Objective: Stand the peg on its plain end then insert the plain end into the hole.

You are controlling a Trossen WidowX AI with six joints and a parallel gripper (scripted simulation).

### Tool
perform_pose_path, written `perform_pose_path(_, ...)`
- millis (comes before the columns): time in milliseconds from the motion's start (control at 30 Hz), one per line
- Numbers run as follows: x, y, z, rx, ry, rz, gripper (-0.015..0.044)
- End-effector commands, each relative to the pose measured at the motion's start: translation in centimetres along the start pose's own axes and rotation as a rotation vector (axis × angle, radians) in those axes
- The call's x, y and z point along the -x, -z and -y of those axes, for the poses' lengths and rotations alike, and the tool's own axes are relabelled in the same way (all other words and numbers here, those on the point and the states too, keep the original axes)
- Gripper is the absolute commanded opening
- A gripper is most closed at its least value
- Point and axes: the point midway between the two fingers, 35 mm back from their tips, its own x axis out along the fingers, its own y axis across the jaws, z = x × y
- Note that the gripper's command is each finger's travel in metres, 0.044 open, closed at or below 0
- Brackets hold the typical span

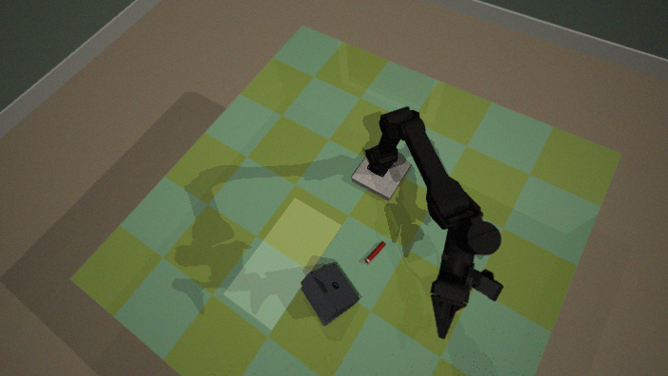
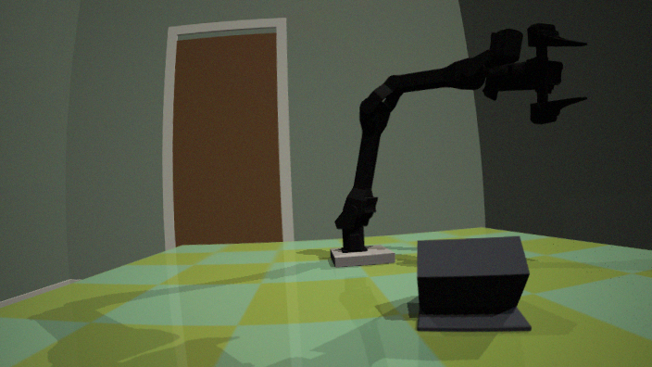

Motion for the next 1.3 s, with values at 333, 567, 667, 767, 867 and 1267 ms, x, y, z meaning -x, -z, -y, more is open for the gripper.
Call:
perform_pose_path(333,-1.6,4.6,-5.1,-0.246,-0.2,-0.087,0.044)
perform_pose_path(567,-1.9,7.1,-7.6,-0.382,-0.294,-0.159,0.044)
perform_pose_path(667,-1.9,8.2,-8.7,-0.443,-0.332,-0.195,0.044)
perform_pose_path(767,-1.9,9.3,-9.8,-0.504,-0.369,-0.235,0.044)
perform_pose_path(867,-1.7,10.3,-10.8,-0.567,-0.404,-0.278,0.044)
perform_pose_path(1267,-0.5,14.6,-14.9,-0.824,-0.526,-0.482,0.044)
